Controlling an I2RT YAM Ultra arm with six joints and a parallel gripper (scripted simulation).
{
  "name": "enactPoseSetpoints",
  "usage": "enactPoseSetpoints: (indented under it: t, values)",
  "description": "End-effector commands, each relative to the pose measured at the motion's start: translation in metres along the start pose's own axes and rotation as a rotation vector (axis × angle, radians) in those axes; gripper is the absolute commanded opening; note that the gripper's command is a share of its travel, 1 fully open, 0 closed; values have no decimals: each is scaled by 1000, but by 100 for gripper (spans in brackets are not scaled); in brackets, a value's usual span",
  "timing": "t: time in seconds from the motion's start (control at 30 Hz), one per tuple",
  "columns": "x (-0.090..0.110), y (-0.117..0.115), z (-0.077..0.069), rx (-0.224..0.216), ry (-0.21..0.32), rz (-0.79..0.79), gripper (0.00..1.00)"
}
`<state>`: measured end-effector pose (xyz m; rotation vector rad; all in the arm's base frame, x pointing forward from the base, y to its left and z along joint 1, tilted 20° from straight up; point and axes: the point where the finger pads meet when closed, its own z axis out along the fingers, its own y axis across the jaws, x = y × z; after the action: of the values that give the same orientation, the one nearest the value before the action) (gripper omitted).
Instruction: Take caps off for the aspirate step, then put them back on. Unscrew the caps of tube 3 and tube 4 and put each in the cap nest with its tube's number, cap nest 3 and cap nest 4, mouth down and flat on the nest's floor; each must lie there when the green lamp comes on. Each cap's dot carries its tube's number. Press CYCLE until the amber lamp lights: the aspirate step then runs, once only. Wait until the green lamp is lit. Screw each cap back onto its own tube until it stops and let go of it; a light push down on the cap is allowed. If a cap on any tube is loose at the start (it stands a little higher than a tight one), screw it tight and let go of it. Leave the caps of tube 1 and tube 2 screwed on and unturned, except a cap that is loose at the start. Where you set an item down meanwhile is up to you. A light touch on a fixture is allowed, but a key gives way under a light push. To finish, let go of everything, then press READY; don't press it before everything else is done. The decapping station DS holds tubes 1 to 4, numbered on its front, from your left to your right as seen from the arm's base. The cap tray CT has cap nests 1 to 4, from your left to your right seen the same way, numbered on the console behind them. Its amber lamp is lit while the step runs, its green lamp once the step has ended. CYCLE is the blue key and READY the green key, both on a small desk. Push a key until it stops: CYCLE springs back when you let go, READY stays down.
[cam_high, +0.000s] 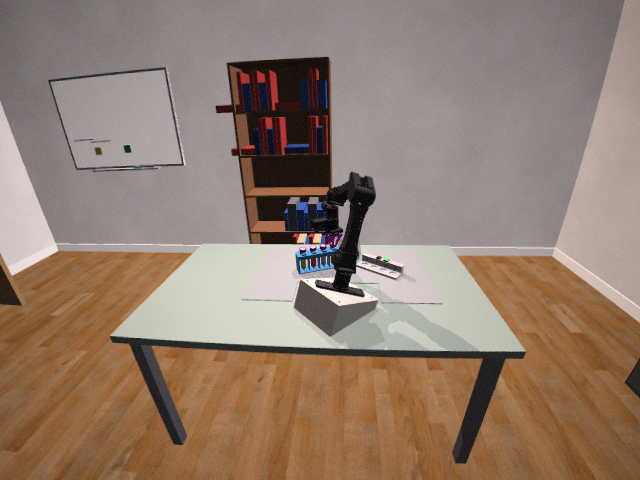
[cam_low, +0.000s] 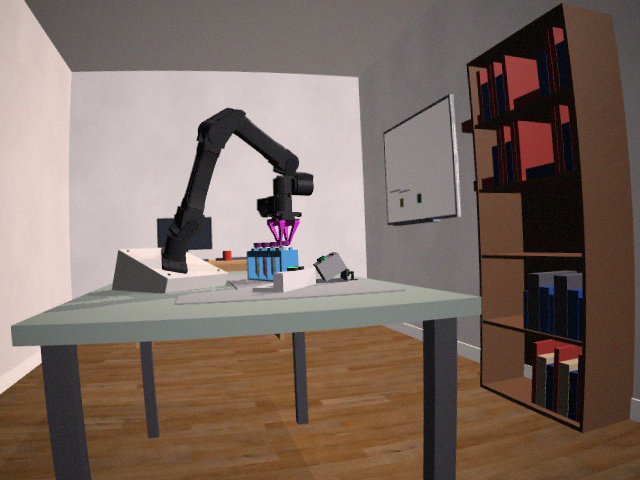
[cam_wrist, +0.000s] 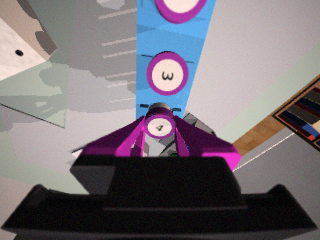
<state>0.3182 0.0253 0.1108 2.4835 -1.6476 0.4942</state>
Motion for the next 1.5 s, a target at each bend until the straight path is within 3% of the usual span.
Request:
enactPoseSetpoints:
  t: [0.0, 0.27, 0.73, 0.8, 1.3, 1.37, 1.47]
  values:
    - [1, -2, -6, 20, 3, -5, 0]
    - [1, -2, -6, 20, 3, -5, 0]
    - [1, -2, -5, 21, -5, 695, 0]
    - [1, -2, -5, 21, -5, 695, 0]
    - [1, -2, -5, 19, -13, 1445, 0]
    - [1, -2, -5, 19, -13, 1445, 0]
    - [1, -2, -5, 18, -14, 1595, 0]
